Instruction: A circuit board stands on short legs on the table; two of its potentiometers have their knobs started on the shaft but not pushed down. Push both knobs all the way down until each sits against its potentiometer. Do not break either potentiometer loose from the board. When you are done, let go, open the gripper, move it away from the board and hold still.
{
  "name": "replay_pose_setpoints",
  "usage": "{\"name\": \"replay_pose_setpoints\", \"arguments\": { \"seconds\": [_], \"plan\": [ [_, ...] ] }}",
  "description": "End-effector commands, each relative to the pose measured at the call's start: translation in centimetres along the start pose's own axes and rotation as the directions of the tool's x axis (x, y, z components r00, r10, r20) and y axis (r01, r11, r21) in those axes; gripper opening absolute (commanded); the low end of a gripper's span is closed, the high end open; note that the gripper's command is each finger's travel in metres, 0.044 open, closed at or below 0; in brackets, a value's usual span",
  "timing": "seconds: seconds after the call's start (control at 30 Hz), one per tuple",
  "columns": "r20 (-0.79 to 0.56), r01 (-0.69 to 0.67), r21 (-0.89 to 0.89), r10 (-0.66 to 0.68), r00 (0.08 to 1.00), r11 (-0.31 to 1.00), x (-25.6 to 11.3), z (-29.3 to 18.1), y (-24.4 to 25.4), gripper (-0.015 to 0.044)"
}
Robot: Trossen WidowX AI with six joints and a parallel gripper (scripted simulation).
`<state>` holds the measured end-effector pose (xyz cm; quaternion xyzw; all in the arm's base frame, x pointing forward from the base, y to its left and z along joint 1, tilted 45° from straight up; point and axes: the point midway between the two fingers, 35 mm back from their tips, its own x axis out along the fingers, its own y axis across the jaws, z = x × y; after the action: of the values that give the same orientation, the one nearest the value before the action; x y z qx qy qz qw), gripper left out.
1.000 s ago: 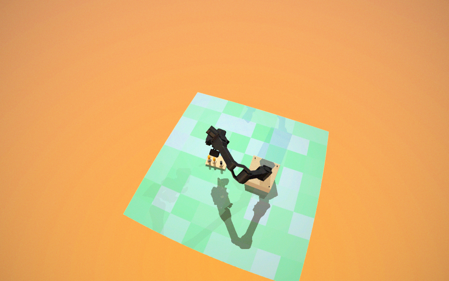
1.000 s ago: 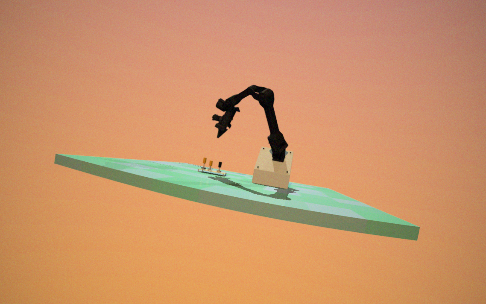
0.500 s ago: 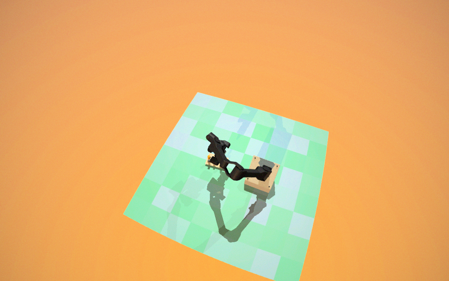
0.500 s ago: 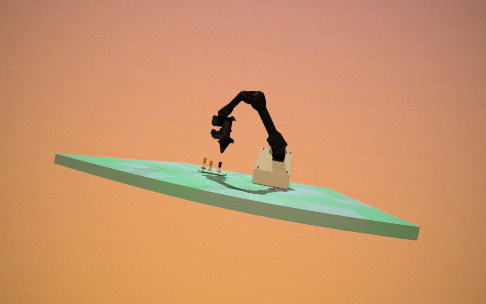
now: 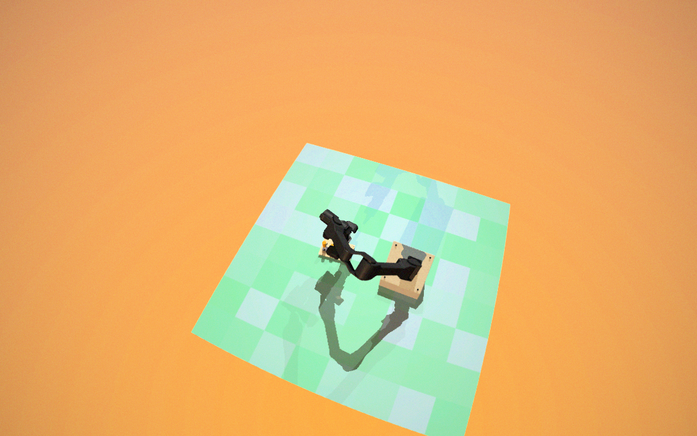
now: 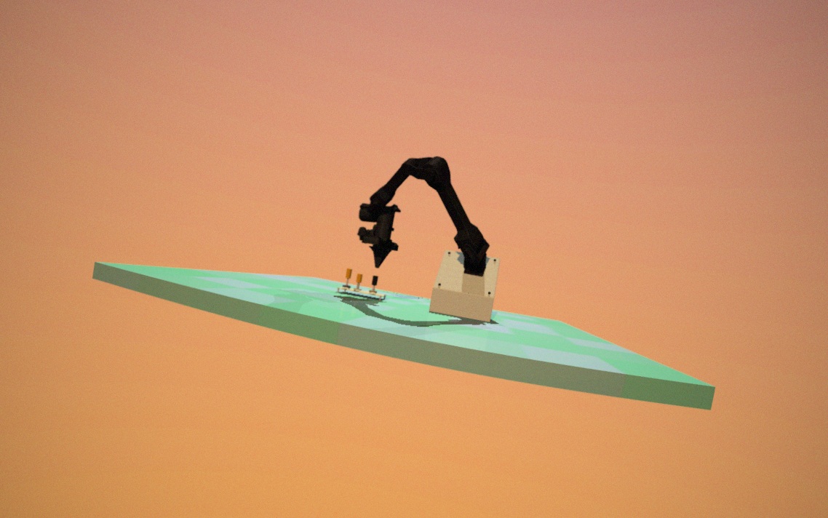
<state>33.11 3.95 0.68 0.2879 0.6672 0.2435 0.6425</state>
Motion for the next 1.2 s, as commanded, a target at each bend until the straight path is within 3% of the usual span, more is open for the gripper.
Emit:
{"name": "replay_pose_setpoints", "arguments": {
  "seconds": [0.0, 0.4, 1.17],
  "plan": [
    [-0.004, -0.006, 0.008, 0.006, 1.0, 1.0, 0.4, -0.1, -0.1, 0.0],
    [-0.004, -0.007, 0.008, 0.007, 1.0, 1.0, 2.3, -0.1, 0.0, 0.0],
    [-0.004, -0.007, 0.008, 0.007, 1.0, 1.0, 2.5, -0.1, 0.0, 0.0]
  ]
}}
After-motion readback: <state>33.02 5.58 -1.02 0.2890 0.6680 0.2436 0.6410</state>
